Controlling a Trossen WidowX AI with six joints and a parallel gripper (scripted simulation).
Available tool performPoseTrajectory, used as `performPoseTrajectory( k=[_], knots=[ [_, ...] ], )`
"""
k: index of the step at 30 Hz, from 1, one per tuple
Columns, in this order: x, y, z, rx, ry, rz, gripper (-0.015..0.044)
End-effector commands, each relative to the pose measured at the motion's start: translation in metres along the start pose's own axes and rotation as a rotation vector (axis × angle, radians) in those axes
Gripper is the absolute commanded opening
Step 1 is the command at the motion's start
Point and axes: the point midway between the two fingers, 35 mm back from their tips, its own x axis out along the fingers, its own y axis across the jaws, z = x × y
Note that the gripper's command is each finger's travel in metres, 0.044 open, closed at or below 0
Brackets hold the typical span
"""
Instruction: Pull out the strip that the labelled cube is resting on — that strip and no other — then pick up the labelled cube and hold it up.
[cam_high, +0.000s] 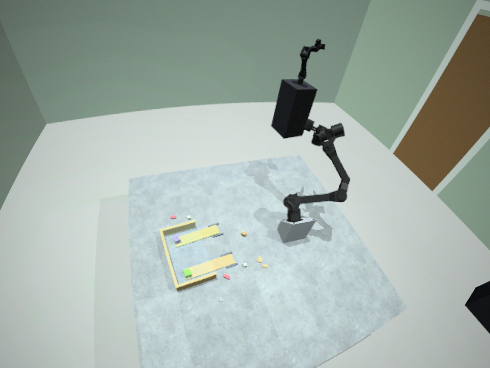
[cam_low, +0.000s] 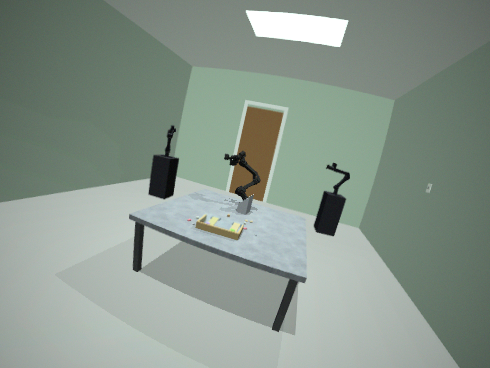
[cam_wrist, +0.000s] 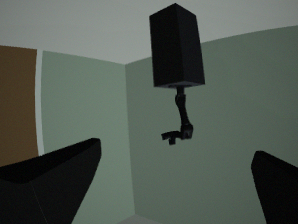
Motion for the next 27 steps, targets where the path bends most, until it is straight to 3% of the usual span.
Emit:
performPoseTrajectory(
  k=[1,11,22,27],
  knots=[
    [0.001,-0.001,0.0,-0.006,-0.001,-0.003,0.04],
    [0.023,-0.114,0.044,-0.482,-0.026,-0.251,0.04],
    [0.0,-0.237,0.116,-1.003,0.057,-0.58,0.04],
    [-0.022,-0.278,0.138,-1.155,0.175,-0.728,0.04]
  ],
)
